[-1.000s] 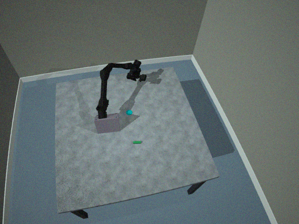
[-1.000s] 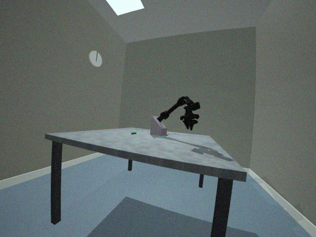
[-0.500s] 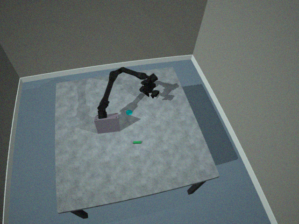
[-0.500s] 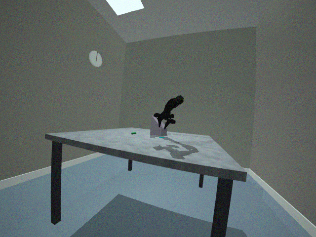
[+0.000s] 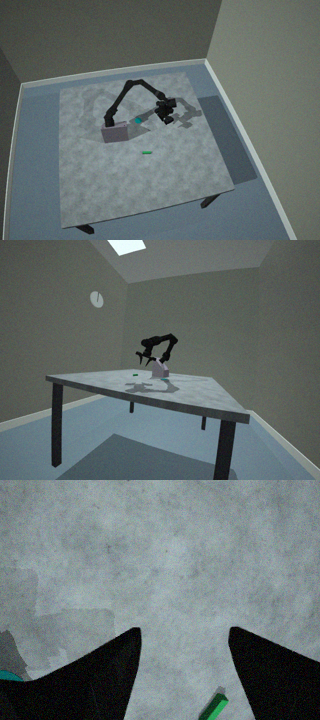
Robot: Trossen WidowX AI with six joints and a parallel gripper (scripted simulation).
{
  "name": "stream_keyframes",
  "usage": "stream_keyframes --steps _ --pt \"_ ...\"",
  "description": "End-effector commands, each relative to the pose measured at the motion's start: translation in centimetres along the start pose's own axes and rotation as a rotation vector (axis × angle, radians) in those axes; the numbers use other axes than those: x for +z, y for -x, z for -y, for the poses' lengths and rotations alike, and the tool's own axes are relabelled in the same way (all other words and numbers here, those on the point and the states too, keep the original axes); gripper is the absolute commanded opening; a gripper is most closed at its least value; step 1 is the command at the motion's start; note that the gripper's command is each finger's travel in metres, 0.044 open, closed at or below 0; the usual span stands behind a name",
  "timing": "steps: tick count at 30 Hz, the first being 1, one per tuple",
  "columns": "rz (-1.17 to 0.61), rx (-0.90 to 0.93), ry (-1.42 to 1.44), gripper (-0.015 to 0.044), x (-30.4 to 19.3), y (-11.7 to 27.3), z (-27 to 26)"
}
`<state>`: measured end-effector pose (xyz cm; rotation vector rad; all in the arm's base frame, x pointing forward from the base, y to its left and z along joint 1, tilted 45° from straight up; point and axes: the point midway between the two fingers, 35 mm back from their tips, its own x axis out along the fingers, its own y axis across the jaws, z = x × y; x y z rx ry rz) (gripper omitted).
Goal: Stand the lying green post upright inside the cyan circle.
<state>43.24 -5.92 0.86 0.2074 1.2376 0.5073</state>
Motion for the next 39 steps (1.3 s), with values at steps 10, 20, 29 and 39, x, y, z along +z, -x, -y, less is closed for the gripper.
stream_keyframes --steps 10,20,29,39 --pt "-0.091 0.110 -0.303 0.0233 -12.3 -1.6 9.1" --pt "-0.096 0.235 -0.518 0.0233 -21.4 -2.6 11.7" --pt "-0.094 0.237 -0.522 0.0233 -21.4 -9.3 10.3" --pt "-0.094 0.245 -0.521 0.0233 -21.8 -14.1 8.5"
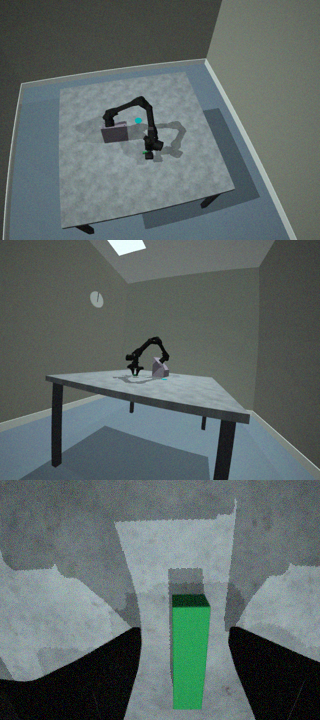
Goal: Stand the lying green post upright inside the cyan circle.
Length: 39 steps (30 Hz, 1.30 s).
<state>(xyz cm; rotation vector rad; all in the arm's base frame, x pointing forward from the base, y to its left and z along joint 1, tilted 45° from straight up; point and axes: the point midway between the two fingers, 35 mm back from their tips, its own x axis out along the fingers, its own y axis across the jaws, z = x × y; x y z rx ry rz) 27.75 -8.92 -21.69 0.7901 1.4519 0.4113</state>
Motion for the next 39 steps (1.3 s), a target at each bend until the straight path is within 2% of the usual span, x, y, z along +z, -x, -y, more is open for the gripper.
stream_keyframes --steps 1,8,16,39 --pt "0.026 -0.003 0.000 0.0206 0.6 0.1 0.2" --pt "0.026 -0.003 0.000 0.0023 0.6 0.1 0.2" --pt "0.047 -0.025 0.038 0.0023 1.0 0.6 0.8" --pt "0.040 -0.025 0.022 0.0023 1.2 5.7 0.9"
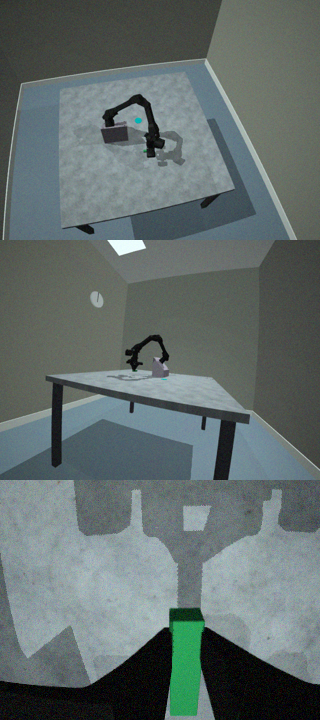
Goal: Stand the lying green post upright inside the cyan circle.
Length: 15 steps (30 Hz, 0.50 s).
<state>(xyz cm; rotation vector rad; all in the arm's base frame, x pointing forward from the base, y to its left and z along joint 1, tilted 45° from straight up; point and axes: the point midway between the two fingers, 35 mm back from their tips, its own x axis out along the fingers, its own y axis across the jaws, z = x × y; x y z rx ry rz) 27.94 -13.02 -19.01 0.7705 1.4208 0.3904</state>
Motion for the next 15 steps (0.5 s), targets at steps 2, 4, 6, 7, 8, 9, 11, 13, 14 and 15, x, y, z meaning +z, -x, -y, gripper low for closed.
stream_keyframes --steps 2,4,6,7,8,9,11,13,14,15 --pt "0.003 -0.007 0.008 0.0023 0.3 1.4 0.0" --pt "0.002 -0.006 0.006 0.0023 0.3 1.9 -0.1" --pt "0.001 -0.005 0.004 0.0023 0.2 2.3 -0.1" --pt "0.000 -0.005 0.003 0.0023 0.2 2.6 -0.1" --pt "0.000 -0.004 0.003 0.0023 0.2 2.8 -0.1" --pt "-0.001 -0.004 0.002 0.0023 0.2 3.0 -0.1" --pt "-0.002 -0.003 0.000 0.0023 0.1 3.5 -0.1" --pt "-0.003 -0.002 -0.002 0.0023 0.1 4.0 -0.2" --pt "-0.003 -0.001 -0.002 0.0023 0.1 4.2 -0.2" --pt "-0.004 -0.001 -0.003 0.0023 0.1 4.4 -0.2"
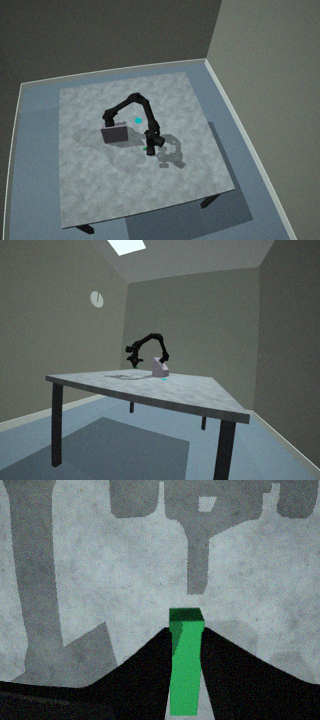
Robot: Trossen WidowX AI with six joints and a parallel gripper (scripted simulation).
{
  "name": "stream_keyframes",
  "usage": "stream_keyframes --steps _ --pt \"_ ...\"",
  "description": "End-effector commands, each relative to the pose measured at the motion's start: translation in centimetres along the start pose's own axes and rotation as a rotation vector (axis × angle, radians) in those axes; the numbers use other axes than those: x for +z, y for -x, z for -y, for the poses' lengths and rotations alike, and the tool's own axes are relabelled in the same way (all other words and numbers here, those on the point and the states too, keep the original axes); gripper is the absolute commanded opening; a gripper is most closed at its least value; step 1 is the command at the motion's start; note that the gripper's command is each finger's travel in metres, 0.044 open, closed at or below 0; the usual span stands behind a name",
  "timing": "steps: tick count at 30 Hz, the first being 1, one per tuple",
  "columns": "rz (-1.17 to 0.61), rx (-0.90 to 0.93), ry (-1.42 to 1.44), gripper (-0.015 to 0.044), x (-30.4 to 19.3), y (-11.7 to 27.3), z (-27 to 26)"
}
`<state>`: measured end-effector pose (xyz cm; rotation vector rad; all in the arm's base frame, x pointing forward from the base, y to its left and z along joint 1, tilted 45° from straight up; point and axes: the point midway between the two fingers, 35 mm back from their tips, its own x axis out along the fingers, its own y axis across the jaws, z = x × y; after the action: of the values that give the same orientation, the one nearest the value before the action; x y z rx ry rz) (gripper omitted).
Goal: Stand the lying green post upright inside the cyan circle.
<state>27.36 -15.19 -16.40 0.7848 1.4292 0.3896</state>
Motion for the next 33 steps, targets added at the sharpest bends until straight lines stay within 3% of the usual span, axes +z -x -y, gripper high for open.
stream_keyframes --steps 1,16,33 --pt "0.003 -0.007 0.009 0.0023 0.1 1.2 -0.1" --pt "-0.003 0.001 -0.004 0.0023 -0.2 4.0 -0.6" --pt "0.000 -0.019 -0.103 0.0023 1.0 5.3 -6.0"
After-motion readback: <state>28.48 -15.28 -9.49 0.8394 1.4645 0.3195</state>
